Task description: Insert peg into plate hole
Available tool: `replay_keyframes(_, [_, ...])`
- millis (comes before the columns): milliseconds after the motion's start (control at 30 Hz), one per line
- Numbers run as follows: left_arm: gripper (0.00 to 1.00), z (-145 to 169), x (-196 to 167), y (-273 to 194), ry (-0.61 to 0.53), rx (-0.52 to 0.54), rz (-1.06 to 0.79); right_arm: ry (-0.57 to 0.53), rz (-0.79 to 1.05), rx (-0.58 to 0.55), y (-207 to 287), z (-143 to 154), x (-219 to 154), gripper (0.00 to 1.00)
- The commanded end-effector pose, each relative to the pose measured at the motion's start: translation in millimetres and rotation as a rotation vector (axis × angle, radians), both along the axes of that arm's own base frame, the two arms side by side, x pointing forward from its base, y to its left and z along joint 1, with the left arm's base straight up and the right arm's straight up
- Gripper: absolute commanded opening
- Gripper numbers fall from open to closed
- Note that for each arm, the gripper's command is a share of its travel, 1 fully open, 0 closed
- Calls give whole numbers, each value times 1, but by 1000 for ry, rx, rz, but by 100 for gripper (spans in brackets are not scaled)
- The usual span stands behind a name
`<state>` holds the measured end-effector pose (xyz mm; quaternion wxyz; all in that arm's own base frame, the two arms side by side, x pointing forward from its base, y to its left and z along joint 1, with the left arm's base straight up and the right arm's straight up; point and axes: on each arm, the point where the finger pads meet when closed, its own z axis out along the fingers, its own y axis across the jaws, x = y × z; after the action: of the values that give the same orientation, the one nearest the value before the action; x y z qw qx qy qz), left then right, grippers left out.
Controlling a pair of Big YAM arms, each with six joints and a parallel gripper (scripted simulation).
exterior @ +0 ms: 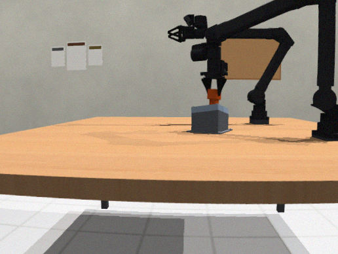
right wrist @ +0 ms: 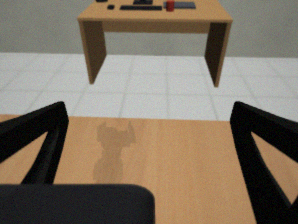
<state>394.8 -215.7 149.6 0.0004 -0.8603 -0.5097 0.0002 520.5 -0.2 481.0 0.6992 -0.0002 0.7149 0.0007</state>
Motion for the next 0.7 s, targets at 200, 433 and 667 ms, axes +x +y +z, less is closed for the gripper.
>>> replay_keyframes(200, [0, 6, 3, -2, -15, -10, 0, -22, -1, -1, 0, 11, -1, 100])
replay_keyframes(433, [0, 6, 3, -2, -15, -10, 0, -22, -1, -1, 0, 11, -1, 100])
replay_keyframes(667, [46, 7, 4, -2, -16, -11, 0, 12, 34, -1, 18, -6, -15, 100])
